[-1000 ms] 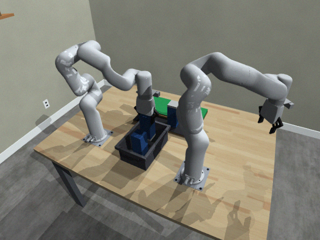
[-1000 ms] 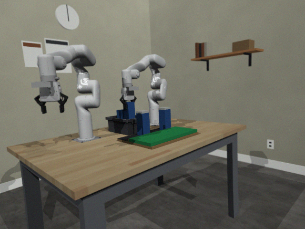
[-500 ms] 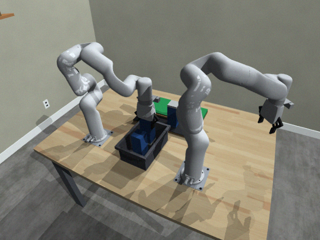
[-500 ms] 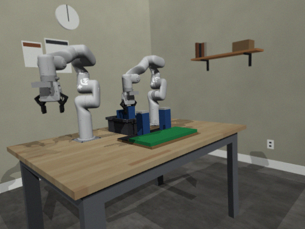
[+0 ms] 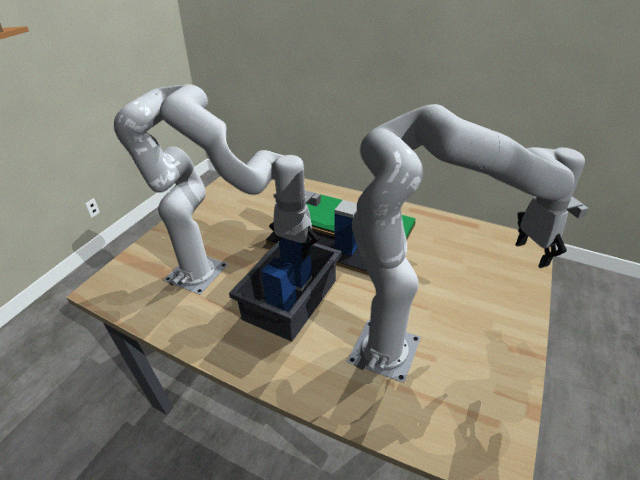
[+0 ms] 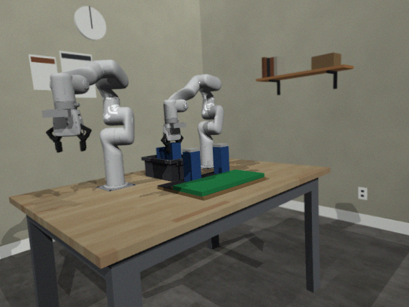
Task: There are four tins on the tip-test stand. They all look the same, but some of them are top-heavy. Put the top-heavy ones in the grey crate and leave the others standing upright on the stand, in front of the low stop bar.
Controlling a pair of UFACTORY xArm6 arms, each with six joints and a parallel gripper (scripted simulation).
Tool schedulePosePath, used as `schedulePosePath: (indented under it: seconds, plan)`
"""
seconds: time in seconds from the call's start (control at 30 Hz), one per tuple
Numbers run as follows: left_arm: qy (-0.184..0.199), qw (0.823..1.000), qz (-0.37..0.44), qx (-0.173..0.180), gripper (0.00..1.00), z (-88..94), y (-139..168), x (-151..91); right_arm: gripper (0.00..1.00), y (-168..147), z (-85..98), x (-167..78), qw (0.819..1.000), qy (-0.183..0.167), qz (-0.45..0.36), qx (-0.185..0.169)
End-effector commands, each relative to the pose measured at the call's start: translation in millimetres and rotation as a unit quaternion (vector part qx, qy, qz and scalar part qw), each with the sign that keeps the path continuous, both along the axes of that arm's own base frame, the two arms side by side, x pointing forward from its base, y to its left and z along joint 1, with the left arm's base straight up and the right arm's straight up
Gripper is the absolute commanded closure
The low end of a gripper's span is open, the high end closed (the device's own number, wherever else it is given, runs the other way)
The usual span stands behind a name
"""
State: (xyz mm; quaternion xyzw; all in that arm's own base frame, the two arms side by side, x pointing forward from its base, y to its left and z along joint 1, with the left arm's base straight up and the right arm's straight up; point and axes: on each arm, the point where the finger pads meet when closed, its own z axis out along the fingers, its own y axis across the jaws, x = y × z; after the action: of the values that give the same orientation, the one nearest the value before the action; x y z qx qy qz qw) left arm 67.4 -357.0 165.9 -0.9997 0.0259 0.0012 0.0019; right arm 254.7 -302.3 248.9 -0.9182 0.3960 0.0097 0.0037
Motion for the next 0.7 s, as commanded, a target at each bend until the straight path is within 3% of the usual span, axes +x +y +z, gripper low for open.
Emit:
schedulePosePath:
  seconds: [0.0,0.67]
  plan:
    - [0.000,1.000,0.000,-0.002,1.00,1.7,-1,0,0.00,-1,1.5,1,1.000,-0.001,0.000,-0.002]
    - [0.000,1.000,0.000,-0.002,1.00,-21.0,-2,1,0.00,-1,1.5,1,1.000,-0.001,0.000,-0.002]
